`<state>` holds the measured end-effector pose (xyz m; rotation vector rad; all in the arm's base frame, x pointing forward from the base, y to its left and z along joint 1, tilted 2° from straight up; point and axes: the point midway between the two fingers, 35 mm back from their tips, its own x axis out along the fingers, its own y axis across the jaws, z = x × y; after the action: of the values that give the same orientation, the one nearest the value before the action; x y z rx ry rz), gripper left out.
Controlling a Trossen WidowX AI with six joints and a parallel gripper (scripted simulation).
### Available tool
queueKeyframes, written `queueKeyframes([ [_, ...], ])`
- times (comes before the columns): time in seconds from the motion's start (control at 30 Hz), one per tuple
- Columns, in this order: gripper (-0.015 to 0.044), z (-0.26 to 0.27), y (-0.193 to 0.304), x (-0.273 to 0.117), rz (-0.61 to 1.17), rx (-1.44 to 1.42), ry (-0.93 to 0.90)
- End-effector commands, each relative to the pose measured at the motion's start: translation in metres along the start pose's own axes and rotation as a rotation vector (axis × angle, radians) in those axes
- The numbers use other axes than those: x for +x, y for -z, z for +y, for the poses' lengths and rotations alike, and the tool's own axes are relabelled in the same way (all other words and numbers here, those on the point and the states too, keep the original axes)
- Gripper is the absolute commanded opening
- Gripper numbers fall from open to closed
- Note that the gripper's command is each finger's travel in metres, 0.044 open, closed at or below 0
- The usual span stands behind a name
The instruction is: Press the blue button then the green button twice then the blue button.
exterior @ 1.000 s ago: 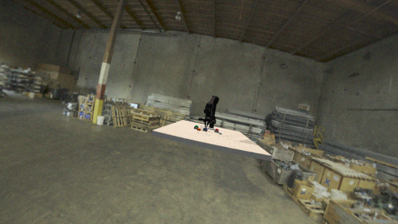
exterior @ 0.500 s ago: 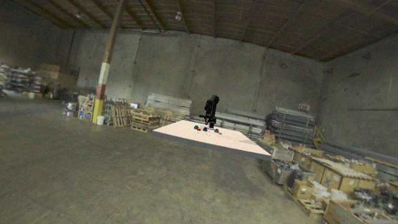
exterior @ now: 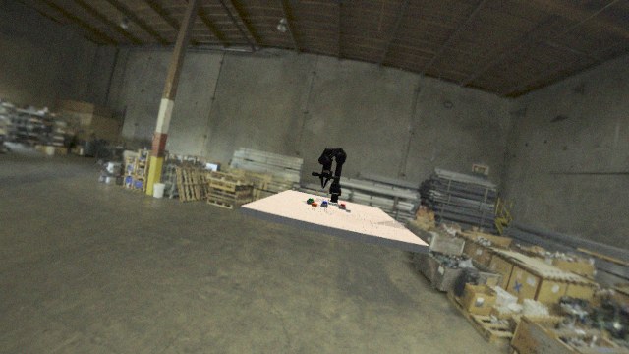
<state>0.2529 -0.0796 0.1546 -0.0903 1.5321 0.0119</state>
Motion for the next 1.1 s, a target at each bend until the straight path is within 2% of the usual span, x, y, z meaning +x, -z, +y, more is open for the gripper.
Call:
queueKeyframes([
  [0.0,0.002,-0.049,0.001,-0.001,0.002,0.006,0.004],
  [0.07,0.002,-0.066,0.002,-0.002,0.001,0.001,0.008],
  [0.23,0.002,-0.068,0.002,0.0,0.001,0.0,0.008],
  [0.43,0.002,-0.069,0.003,0.058,0.001,0.0,0.008],
  [1.07,0.002,-0.069,0.002,0.082,0.001,0.0,0.008],
])
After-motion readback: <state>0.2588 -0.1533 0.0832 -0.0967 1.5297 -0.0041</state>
